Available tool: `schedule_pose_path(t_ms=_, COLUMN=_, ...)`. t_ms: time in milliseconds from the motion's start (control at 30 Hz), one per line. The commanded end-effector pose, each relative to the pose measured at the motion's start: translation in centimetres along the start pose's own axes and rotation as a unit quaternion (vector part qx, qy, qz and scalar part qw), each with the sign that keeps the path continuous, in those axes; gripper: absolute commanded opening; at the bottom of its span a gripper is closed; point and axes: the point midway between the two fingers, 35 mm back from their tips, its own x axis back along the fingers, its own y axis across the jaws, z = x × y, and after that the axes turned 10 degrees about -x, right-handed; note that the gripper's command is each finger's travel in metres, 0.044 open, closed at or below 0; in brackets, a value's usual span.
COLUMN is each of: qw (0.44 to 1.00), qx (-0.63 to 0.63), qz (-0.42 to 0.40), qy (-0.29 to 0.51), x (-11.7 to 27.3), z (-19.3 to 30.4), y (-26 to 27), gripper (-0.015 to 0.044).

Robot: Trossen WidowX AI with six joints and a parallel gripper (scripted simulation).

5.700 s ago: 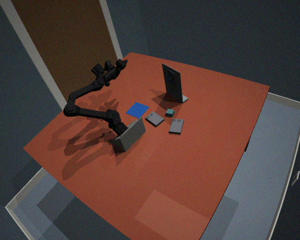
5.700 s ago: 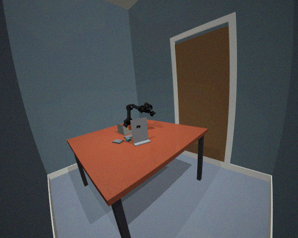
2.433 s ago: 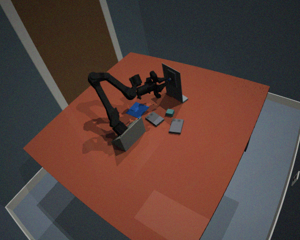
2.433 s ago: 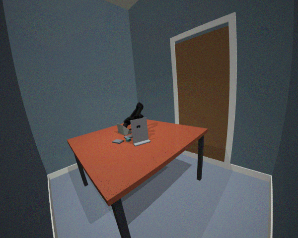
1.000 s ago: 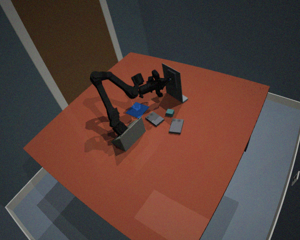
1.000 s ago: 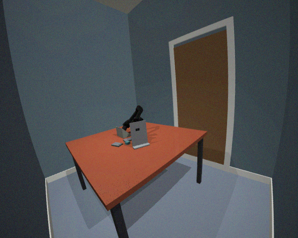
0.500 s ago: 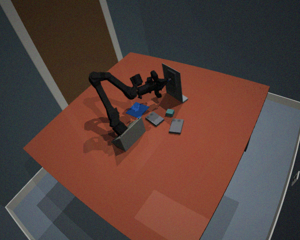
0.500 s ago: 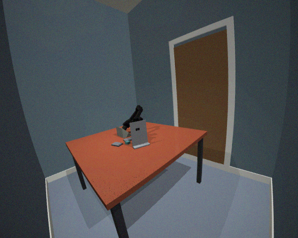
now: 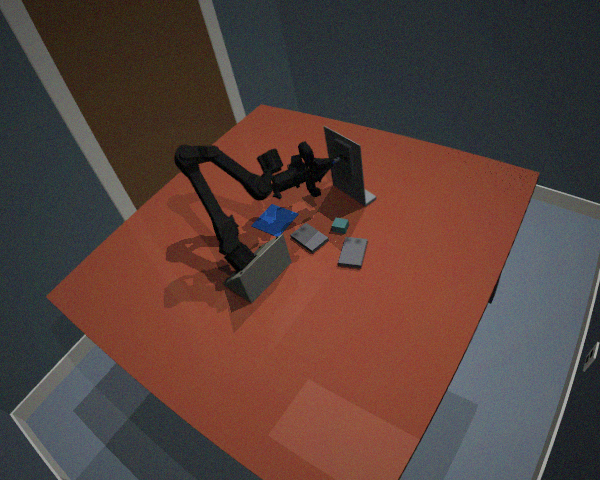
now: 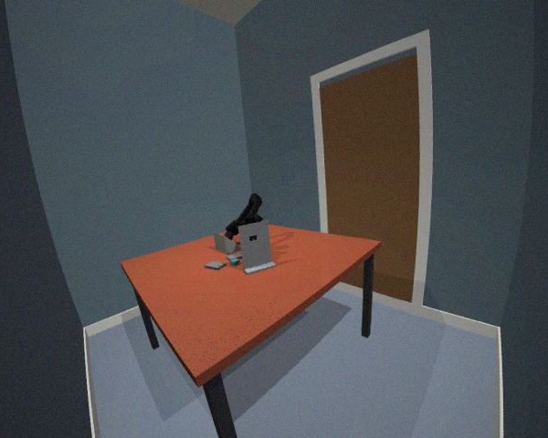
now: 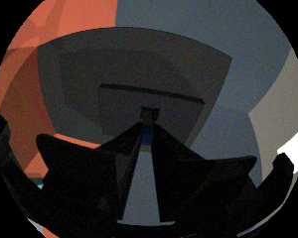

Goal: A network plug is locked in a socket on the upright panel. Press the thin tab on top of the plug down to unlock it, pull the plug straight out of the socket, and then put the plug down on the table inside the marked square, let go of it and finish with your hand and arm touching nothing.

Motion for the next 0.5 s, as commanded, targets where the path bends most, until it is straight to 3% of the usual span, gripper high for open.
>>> schedule_pose_path(t_ms=0, qw=1.0, qx=0.001, qz=0.0, qy=0.003, x=0.35, z=0.2, y=0.06, gripper=0.0)
schedule_pose_path(t_ms=467, qw=1.0, qx=0.001, qz=0.0, qy=0.003, x=1.09, z=0.17, y=0.07, gripper=0.0)
